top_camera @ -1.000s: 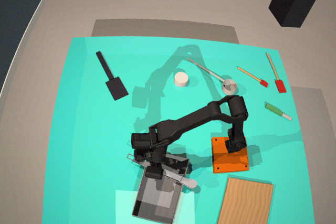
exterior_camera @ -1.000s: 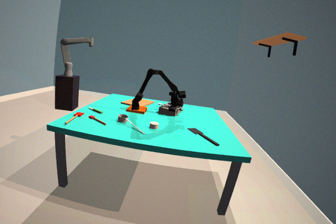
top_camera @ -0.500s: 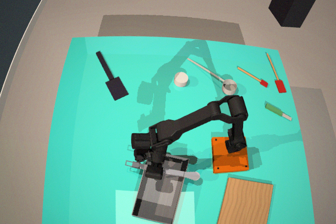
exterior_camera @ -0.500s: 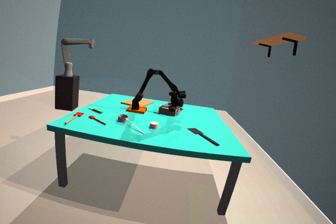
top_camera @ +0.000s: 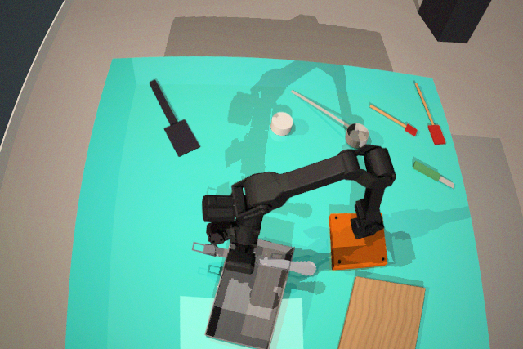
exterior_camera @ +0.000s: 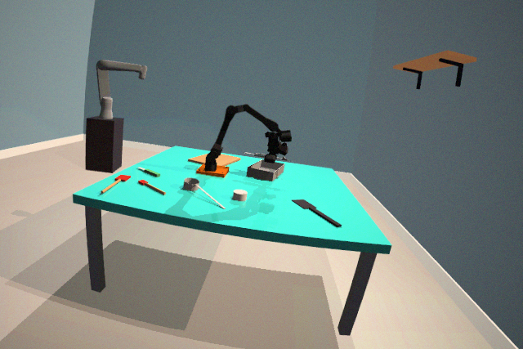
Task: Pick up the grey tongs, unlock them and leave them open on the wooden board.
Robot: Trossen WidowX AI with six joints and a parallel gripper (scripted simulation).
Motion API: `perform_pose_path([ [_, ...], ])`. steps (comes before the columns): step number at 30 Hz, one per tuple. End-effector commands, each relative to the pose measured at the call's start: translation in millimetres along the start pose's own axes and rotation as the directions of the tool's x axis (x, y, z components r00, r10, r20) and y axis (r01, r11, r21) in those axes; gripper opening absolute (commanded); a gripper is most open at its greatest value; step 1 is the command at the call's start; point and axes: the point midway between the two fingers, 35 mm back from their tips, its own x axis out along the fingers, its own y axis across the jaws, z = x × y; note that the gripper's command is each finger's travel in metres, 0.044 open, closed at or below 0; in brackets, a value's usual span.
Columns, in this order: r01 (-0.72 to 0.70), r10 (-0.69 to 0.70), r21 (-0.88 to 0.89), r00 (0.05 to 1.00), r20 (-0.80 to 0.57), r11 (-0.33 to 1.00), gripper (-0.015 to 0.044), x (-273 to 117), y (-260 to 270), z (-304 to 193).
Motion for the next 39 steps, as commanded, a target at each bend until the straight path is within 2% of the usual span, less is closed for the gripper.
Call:
perform_pose_path([
  [1, 0.005, -0.005, 0.007, 1.000, -0.003, 1.000, -0.0150, -10.7, 5.0, -2.0],
  [10, 0.035, -0.034, 0.026, 0.999, -0.006, 0.999, -0.0150, -9.7, 4.4, -2.3],
  [18, 0.257, -0.257, 0.149, 0.966, -0.023, 0.955, -0.0150, -6.5, -0.2, -4.9],
  [27, 0.479, -0.495, 0.262, 0.869, -0.008, 0.838, -0.0150, -11.3, -2.9, -6.8],
  [39, 0.480, -0.492, 0.238, 0.870, -0.010, 0.844, -0.0150, -9.3, 2.7, -10.2],
])
